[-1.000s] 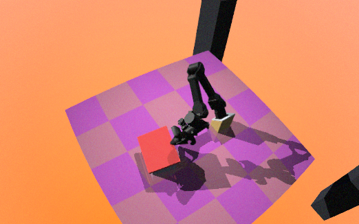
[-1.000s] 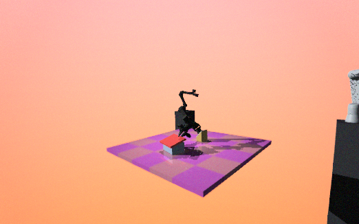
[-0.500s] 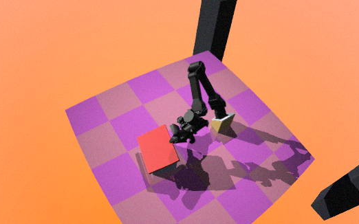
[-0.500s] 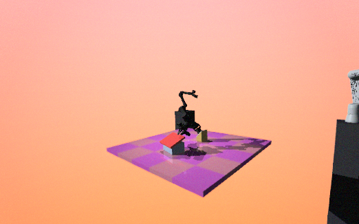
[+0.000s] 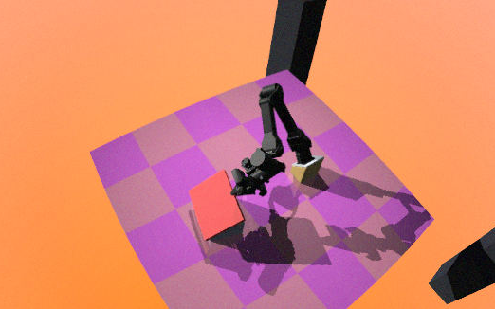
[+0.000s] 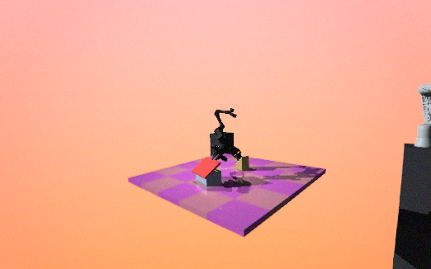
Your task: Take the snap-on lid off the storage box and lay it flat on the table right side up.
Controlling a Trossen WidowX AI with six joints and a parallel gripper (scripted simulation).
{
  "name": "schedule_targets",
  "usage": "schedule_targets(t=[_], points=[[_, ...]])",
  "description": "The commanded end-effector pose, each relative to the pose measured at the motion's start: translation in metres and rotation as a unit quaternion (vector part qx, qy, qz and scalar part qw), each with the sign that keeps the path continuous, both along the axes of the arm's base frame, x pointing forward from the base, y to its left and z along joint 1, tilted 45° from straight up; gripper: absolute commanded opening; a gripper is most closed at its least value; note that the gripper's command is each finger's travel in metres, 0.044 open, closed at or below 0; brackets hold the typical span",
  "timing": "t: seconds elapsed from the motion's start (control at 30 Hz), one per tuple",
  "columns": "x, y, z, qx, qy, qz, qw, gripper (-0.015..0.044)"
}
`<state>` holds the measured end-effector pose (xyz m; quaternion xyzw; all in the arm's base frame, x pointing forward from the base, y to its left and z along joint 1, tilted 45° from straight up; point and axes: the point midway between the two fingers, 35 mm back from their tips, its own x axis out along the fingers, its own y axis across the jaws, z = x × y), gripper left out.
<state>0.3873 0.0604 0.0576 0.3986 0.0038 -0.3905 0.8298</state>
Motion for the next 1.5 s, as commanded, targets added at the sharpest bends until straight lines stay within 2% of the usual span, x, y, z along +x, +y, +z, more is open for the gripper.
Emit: schedule_targets(t=[0.0,1.47], points=[[0.005,0.003,0.007,0.001,-0.004,-0.001,1.0,0.0],[0.021,0.04,0.05,0.002,-0.003,-0.001,1.0,0.0]])
